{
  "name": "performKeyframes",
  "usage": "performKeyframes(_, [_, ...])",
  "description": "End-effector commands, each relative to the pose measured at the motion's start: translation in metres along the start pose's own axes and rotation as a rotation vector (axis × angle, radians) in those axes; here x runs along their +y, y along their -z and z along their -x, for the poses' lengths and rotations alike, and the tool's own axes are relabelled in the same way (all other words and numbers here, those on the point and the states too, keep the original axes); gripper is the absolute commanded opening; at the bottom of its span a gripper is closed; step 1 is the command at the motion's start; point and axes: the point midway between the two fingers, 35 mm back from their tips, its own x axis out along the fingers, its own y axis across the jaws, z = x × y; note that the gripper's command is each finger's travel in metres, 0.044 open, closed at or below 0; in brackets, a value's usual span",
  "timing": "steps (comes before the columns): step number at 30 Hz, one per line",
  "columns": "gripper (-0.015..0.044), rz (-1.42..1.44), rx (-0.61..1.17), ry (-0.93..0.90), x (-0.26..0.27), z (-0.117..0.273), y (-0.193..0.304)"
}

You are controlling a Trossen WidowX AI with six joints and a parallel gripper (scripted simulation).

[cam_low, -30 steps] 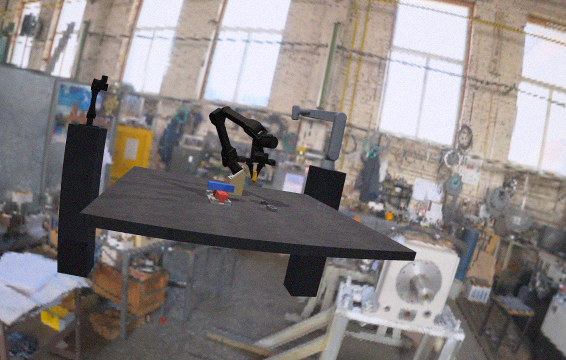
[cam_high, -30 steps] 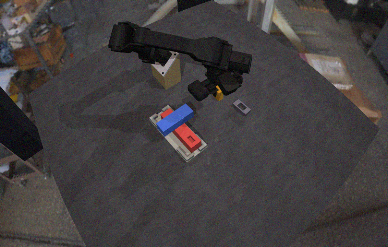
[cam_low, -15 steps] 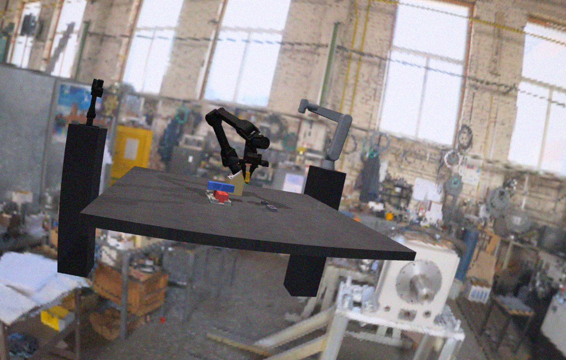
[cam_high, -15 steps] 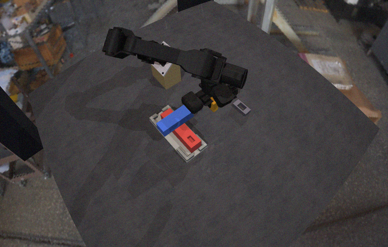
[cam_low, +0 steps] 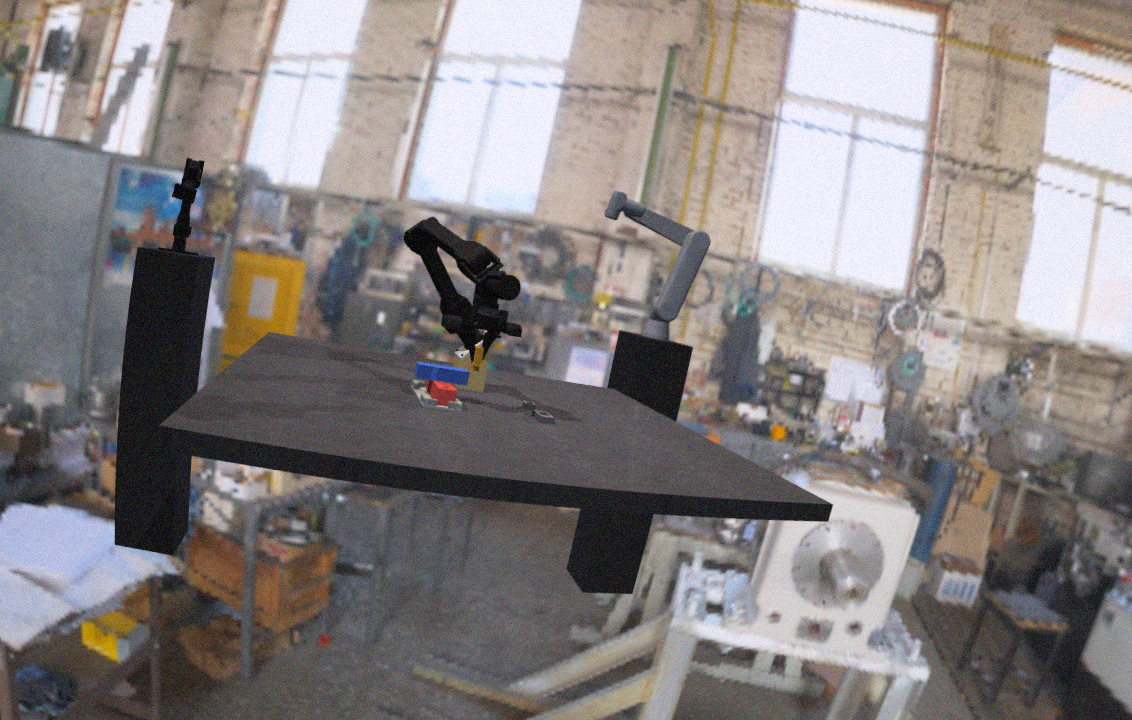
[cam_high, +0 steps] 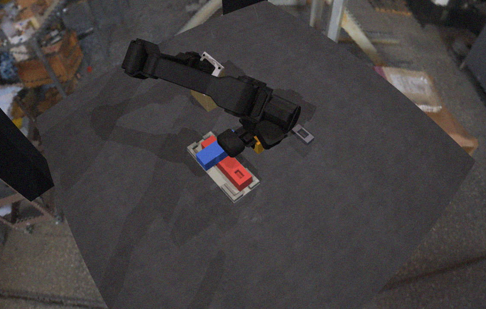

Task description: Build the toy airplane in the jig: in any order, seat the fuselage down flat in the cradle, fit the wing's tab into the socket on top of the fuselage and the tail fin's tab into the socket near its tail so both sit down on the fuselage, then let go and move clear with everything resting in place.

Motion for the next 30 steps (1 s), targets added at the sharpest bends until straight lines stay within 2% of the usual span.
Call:
performKeyframes(1, [0.0, 0.003, -0.002, 0.01, -0.011, -0.002, -0.003])
performKeyframes(20, [0.0, 0.022, 0.012, 0.05, -0.062, -0.012, -0.006])
performKeyframes(23, [0.0066, 0.022, 0.012, 0.05, -0.062, -0.013, -0.006])
performKeyframes(30, [0.0066, 0.022, 0.012, 0.05, -0.063, -0.012, -0.006])
